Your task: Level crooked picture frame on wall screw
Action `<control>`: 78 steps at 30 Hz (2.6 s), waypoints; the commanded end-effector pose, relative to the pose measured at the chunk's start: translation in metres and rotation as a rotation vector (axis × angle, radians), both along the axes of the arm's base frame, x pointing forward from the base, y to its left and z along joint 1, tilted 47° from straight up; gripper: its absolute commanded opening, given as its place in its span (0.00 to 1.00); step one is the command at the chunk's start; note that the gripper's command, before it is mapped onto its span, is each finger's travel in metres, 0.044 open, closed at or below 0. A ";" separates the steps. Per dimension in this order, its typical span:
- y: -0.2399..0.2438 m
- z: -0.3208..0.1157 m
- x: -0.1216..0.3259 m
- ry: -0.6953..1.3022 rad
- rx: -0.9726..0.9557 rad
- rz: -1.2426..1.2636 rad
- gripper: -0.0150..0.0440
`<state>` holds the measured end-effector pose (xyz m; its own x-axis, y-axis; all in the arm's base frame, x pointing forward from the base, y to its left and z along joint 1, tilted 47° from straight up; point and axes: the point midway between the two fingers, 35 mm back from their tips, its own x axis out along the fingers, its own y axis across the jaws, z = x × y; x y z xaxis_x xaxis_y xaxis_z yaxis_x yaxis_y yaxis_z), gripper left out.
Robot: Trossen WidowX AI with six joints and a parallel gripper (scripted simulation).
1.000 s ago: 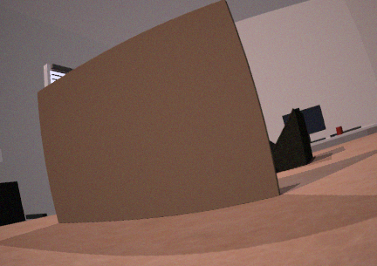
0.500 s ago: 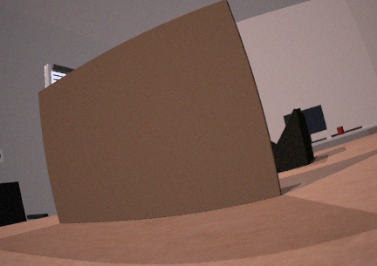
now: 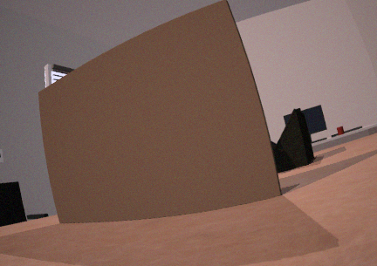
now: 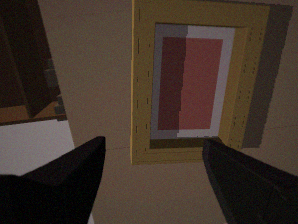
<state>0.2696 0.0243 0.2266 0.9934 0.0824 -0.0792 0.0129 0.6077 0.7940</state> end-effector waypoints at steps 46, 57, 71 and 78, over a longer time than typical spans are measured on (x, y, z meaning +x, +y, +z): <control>0.006 -0.003 0.083 -0.023 -0.017 0.006 0.69; 0.008 -0.003 0.099 -0.024 -0.017 0.006 0.69; 0.010 -0.005 0.120 -0.025 -0.017 0.006 0.69; 0.010 -0.005 0.121 -0.025 -0.017 0.006 0.69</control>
<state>0.3897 0.0337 0.2204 0.9947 0.0836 -0.0600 -0.0045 0.6173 0.7867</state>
